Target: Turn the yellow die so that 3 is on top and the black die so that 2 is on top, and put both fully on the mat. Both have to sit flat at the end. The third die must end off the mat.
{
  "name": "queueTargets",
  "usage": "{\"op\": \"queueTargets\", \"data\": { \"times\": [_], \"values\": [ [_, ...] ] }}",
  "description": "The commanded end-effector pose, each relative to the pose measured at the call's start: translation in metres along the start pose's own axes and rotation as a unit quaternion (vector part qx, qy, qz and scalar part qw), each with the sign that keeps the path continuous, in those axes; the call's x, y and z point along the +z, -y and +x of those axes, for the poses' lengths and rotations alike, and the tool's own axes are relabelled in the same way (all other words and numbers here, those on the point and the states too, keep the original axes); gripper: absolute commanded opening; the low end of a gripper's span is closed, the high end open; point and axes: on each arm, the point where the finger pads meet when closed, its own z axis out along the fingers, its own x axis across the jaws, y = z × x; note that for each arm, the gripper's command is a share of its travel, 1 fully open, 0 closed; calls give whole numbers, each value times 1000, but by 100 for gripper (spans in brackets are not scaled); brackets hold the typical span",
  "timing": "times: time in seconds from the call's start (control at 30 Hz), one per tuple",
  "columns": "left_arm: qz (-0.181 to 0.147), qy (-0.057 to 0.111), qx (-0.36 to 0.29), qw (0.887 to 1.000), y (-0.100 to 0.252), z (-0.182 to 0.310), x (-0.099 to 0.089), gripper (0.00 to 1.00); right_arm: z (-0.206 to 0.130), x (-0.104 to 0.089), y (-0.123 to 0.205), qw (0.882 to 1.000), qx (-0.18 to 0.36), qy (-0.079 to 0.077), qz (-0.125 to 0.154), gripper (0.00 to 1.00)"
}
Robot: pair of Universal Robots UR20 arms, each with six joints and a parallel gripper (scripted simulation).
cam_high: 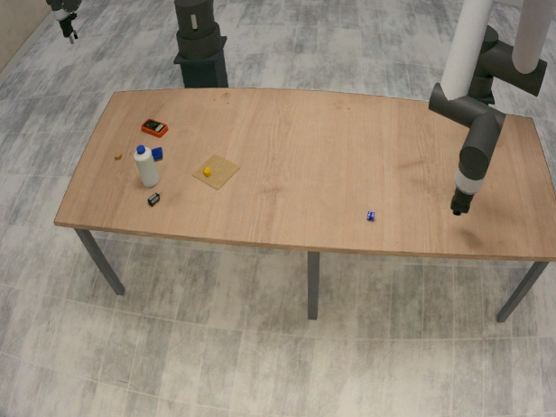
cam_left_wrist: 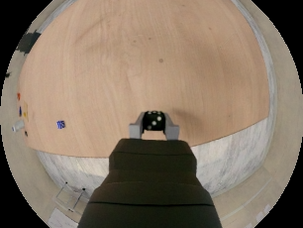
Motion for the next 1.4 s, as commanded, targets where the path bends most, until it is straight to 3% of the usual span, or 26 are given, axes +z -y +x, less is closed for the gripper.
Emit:
{"op": "queueTargets", "data": {
  "times": [0.0,0.2,0.4,0.6,0.63,0.73,0.8,1.03,1.17,1.27,1.33,1.37],
  "values": [
    [-1,0,10,1000,-1,0,-1,49,0,-1,-1,1000,0,0,-1,100],
    [-16,0,10,1000,-1,0,0,49,0,-1,-1,1000,0,0,-1,100],
    [-114,1,10,993,0,0,1,49,0,-1,-1,1000,0,0,-1,100],
    [-172,2,10,985,1,0,2,49,0,-1,-1,1000,0,0,-1,100],
    [-194,2,10,981,2,0,1,49,0,-1,-1,1000,0,0,-1,100],
    [-200,2,10,980,2,1,1,49,0,-1,-1,1000,0,0,-1,100],
    [-245,3,10,970,2,0,2,49,0,-1,-1,1000,0,0,-1,100],
    [-312,3,10,950,3,0,3,49,0,-1,-1,1000,0,0,-1,100],
    [-361,4,10,932,3,0,3,49,0,-1,-1,1000,0,0,-1,100],
    [-363,4,10,932,4,0,3,49,0,-1,-1,1000,0,0,-1,100],
    [-409,4,9,913,5,0,3,49,0,-1,-1,1000,0,0,-1,100],
    [-415,5,9,910,4,0,3,49,0,-1,-1,1000,0,0,-1,100]
  ]
}}
